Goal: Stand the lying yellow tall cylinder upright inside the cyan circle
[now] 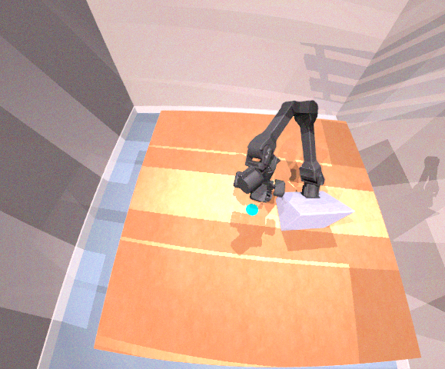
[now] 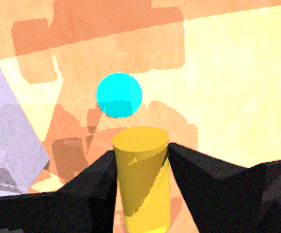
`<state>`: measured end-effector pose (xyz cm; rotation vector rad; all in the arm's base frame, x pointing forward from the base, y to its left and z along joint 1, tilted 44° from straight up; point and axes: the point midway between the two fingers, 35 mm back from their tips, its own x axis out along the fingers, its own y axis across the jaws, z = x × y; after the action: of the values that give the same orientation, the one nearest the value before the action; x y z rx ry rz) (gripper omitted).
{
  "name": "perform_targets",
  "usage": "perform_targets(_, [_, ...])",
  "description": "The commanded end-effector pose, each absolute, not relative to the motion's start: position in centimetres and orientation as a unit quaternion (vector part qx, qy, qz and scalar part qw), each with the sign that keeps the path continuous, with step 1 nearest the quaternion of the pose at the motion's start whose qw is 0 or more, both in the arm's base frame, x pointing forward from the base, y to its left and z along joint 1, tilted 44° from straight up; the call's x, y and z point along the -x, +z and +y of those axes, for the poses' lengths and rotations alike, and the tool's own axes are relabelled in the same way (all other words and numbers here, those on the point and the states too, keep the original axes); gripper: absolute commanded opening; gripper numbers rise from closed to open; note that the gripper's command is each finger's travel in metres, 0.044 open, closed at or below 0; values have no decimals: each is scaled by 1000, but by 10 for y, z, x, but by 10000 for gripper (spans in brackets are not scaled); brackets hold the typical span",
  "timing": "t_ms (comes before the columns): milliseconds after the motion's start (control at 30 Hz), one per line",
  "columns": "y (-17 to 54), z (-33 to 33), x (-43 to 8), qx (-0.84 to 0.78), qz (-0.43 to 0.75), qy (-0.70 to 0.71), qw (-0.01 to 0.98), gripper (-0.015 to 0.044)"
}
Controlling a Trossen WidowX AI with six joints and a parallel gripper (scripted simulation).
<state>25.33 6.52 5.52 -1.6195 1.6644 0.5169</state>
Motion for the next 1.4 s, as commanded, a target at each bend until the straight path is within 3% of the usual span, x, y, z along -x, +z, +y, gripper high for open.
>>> perform_targets(0, [49,68,-249,642,648,224,345,105])
perform_targets(300, [43,74,-245,660,636,256,307,105])
perform_targets(1367, [34,62,-235,592,655,338,325,105])
